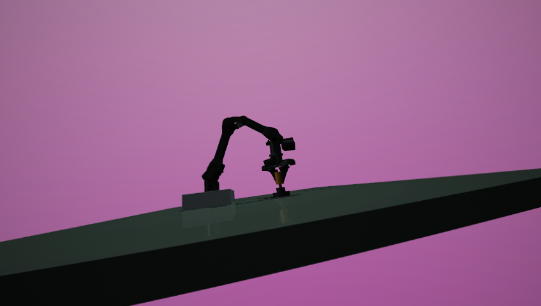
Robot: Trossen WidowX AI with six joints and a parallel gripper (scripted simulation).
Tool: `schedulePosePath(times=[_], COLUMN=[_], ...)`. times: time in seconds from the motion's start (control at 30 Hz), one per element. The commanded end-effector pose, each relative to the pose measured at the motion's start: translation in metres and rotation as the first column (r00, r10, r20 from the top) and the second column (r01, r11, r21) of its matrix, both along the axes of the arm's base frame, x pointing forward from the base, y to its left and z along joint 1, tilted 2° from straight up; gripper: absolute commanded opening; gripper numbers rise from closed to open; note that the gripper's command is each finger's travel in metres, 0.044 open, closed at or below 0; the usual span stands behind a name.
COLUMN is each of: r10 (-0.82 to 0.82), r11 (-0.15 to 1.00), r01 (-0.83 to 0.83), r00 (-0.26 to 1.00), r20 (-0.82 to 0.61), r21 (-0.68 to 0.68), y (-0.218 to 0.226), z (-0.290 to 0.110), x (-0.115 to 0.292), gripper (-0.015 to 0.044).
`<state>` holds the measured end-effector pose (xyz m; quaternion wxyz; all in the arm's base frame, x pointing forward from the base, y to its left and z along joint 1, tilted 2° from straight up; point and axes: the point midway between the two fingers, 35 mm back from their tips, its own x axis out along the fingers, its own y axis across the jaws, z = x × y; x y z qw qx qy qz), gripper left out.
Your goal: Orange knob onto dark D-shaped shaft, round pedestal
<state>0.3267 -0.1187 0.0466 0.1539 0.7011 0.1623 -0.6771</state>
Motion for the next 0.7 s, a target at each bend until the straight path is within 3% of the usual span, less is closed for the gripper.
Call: schedulePosePath(times=[0.0, 0.67], r10=[-0.003, 0.001], r11=[1.000, 1.000], r01=[0.003, -0.001], r00=[1.000, 1.000], r20=[0.009, 0.009], r21=[-0.004, -0.004], y=[-0.0002, 0.0003], z=[-0.0003, -0.0027], x=[0.0010, -0.0002], gripper=[0.0000, 0.0000])
